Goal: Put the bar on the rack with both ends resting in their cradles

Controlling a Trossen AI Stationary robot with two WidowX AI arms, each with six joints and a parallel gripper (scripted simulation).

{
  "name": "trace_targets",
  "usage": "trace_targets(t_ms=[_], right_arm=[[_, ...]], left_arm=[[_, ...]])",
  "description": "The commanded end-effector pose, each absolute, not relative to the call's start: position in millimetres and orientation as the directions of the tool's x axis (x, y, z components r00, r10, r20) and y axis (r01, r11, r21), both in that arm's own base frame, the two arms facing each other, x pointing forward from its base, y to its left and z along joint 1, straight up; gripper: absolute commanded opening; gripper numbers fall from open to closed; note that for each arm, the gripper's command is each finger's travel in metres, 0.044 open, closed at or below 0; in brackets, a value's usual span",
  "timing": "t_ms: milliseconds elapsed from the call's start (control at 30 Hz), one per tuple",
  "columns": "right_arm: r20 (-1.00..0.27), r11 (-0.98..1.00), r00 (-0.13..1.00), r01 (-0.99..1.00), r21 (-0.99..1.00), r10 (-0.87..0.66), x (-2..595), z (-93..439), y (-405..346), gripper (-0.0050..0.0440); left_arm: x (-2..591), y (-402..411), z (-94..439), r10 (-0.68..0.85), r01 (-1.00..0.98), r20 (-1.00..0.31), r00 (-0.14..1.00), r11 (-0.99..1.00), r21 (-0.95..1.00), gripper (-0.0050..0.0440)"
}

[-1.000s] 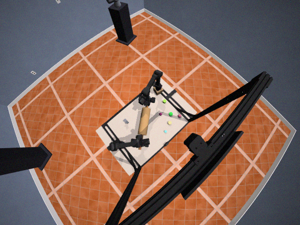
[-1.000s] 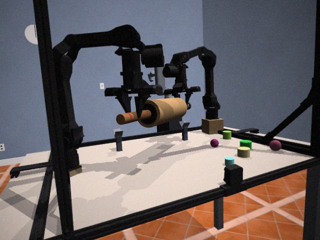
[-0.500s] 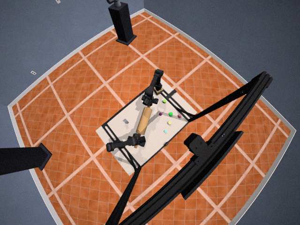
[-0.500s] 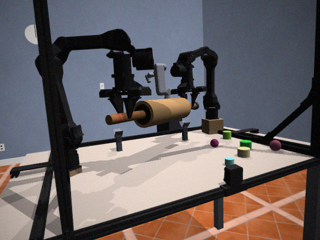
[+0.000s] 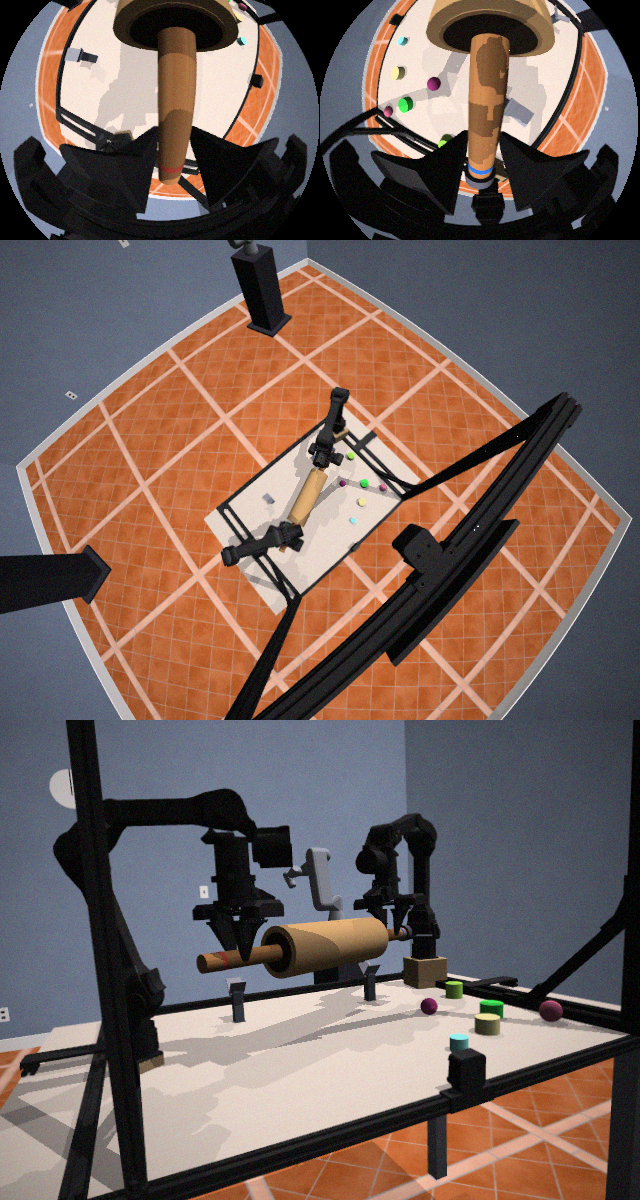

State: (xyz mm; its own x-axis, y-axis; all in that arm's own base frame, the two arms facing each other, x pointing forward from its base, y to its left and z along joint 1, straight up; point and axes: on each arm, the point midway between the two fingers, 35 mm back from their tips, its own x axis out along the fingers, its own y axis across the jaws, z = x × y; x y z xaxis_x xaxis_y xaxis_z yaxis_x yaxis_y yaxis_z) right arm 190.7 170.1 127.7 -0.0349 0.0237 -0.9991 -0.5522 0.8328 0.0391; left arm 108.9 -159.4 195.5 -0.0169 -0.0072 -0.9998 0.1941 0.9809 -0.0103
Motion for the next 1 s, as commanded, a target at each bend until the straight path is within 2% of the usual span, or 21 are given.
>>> trace_targets(t_ms=[0, 967], right_arm=[[-1.0, 0.849, -0.016, -0.528, 0.031, 0.026, 186.5, 129.1, 175.8, 0.0], [-1.0, 0.952, -0.01, -0.307, 0.012, 0.009, 158.0, 102.1, 232.0, 0.0]], left_arm=[[110.1, -152.0, 196.3, -0.03, 0.224, -1.0, -0.007, 0.974, -0.031, 0.0], [131.7, -102.1, 165.9, -0.014, 0.453, -1.0, 0.001, 0.891, -0.012, 0.0]])
